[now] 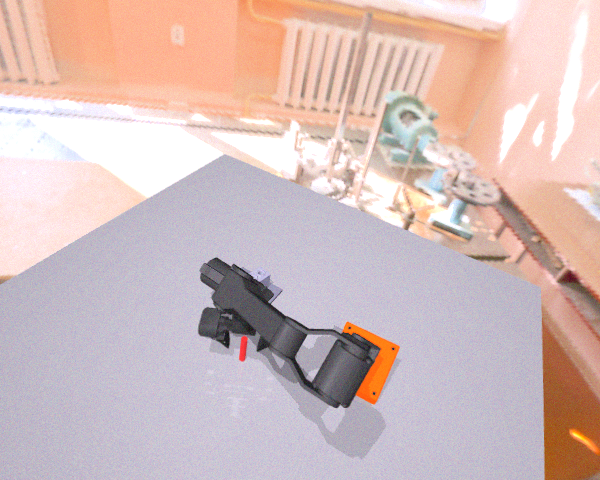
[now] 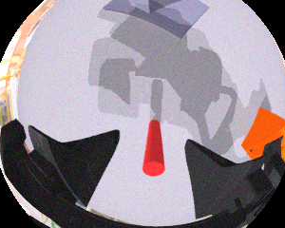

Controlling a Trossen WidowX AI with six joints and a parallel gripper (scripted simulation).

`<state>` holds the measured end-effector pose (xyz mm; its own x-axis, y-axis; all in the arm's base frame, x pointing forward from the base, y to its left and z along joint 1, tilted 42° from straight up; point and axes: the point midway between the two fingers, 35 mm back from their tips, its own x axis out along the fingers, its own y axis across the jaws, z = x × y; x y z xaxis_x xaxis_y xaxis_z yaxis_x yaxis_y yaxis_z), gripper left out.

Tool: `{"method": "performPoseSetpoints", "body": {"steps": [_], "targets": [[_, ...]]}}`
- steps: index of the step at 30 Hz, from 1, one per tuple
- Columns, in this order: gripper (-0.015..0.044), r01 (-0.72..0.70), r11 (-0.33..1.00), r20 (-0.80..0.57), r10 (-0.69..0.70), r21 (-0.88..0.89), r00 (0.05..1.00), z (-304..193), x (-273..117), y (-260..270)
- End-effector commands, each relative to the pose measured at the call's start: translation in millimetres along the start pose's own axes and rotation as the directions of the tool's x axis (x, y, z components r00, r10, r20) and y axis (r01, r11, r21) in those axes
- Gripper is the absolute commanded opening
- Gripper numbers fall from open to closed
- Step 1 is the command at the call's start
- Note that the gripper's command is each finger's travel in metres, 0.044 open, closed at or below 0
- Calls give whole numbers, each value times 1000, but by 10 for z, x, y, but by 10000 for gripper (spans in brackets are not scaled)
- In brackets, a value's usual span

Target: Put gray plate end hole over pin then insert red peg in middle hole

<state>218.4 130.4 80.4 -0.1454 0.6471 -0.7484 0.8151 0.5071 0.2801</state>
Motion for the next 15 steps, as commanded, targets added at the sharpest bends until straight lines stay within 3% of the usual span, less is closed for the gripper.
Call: {"method": "performPoseSetpoints", "body": {"steps": [1,7,15], "targets": [[177,-1,1000,-5,1,5,1000,-5,12,-9],[20,-1,1000,-5,1,5,1000,-5,12,-9],[0,-1,1000,-5,1,5,1000,-5,12,-9]]}}
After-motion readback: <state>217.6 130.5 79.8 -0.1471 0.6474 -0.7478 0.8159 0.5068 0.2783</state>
